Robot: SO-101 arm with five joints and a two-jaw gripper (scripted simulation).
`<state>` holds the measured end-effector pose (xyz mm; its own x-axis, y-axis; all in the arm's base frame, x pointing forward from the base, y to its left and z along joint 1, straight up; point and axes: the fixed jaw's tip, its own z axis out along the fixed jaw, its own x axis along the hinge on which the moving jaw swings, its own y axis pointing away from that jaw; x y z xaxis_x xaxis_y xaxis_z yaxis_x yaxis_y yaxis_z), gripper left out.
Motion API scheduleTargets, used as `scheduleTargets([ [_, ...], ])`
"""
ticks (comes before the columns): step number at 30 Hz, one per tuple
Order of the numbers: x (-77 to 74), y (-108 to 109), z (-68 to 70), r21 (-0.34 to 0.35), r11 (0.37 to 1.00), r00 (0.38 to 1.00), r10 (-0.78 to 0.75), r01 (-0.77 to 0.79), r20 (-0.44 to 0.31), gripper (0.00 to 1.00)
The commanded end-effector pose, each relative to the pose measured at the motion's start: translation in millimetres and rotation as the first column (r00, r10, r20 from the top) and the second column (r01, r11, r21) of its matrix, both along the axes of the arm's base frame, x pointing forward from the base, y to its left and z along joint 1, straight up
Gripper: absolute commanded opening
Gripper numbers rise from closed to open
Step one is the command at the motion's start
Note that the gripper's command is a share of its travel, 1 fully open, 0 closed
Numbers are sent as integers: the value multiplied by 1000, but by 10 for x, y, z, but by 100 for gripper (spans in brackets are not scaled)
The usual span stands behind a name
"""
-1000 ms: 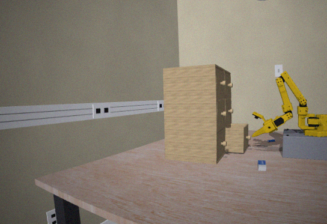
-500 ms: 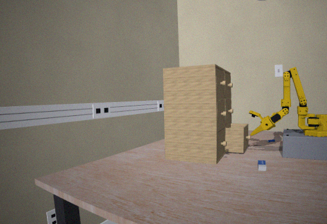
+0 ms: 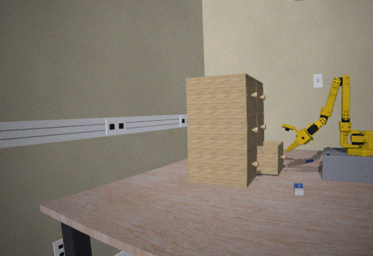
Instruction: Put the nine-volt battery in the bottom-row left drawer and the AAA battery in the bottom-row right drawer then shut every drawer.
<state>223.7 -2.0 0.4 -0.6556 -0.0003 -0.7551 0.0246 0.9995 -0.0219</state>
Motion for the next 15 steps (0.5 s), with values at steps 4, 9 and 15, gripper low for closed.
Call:
scheduleTargets([
  [4, -1, -22, 102, -5, 1000, 999, -3, 3, -42, 21],
  [9, -22, -22, 133, -4, 1000, 998, -4, 3, -61, 21],
  [15, -76, -21, 198, -3, 1000, 995, -4, 4, -100, 21],
])
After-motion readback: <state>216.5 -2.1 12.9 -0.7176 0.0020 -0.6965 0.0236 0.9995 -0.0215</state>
